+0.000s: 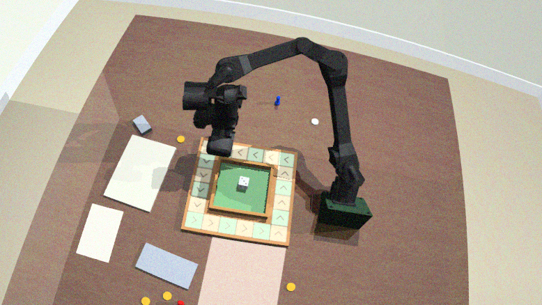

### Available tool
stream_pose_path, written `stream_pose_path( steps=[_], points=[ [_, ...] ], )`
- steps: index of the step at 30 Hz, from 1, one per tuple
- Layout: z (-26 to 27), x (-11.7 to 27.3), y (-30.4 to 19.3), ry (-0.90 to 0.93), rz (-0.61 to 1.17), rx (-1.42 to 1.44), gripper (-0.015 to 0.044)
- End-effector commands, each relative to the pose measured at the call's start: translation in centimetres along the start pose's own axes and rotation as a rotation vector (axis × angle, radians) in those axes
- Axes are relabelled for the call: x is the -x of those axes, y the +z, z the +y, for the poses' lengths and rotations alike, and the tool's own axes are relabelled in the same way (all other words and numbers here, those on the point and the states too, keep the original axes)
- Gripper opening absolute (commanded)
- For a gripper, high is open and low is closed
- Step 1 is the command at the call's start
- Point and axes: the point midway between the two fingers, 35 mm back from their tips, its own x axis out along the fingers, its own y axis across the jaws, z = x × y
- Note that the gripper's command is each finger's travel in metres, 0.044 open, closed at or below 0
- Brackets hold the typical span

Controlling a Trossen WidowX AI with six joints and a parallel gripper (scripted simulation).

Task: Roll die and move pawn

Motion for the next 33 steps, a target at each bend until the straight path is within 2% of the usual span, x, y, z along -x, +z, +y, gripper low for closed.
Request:
stream_pose_path(
  steps=[1, 6, 23, 33],
  points=[
    [-0.1, -1.2, 0.0, -0.006, 0.006, 0.004, 0.0],
    [-0.2, -3.2, -0.1, -0.007, 0.006, 0.004, 0.0],
    [-0.2, -4.9, -0.1, -0.008, 0.006, 0.004, 0.0],
    [-0.1, -4.1, 0.1, -0.002, 0.001, -0.001, 0.0263]
  ],
)
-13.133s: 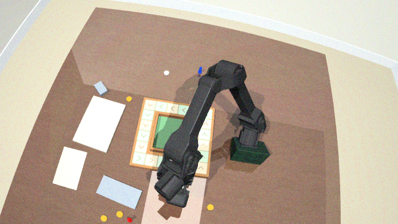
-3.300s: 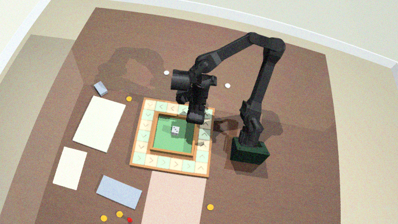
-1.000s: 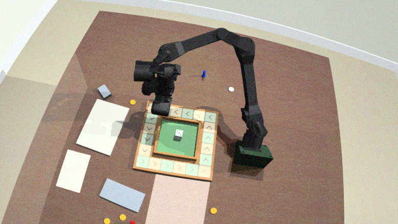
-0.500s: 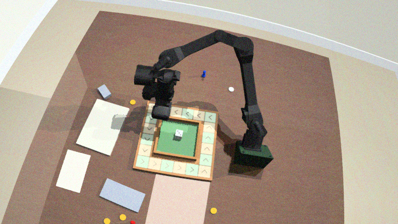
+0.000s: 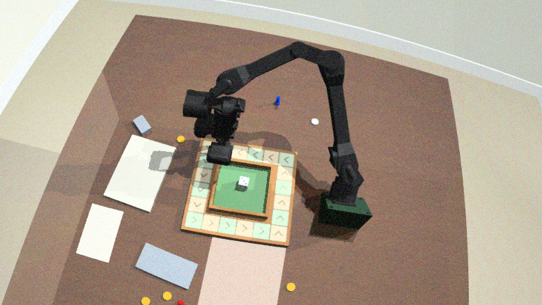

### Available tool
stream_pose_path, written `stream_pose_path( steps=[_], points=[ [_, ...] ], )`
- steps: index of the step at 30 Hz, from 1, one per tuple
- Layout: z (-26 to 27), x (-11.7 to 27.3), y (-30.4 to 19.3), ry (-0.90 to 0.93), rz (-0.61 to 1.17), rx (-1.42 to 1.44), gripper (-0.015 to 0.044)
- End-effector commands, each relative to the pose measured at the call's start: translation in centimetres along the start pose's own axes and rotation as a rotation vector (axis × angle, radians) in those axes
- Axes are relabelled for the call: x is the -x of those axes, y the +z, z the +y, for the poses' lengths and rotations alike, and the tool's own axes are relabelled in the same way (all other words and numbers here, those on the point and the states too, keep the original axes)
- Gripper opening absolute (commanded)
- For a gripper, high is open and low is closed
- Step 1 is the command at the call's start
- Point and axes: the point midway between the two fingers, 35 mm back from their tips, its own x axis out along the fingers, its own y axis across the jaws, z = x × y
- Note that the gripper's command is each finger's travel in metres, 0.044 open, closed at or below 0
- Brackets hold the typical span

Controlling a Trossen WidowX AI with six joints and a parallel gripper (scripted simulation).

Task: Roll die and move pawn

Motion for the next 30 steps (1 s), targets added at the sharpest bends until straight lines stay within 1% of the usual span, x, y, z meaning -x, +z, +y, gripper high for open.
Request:
stream_pose_path(
  steps=[1, 4, 7, 9, 12, 17, 21, 22, 30],
  points=[
    [0.0, 1.1, 0.1, 0.0, 0.001, -0.001, 0.0289],
    [0.1, 4.7, 0.1, -0.003, 0.006, 0.003, 0.0367],
    [0.1, 5.0, 0.1, -0.004, 0.006, 0.003, 0.044],
    [1.0, 5.6, -0.5, 0.006, 0.003, 0.003, 0.044],
    [4.6, 8.1, -3.3, 0.036, -0.003, 0.004, 0.044],
    [9.2, 11.4, -9.7, 0.05, 0.005, -0.002, 0.044],
    [11.0, 12.9, -15.3, 0.021, 0.014, -0.018, 0.044],
    [10.2, 12.3, -11.6, 0.047, -0.003, -0.003, 0.044],
    [10.2, 12.3, -11.6, 0.047, -0.003, -0.003, 0.044]
  ],
)
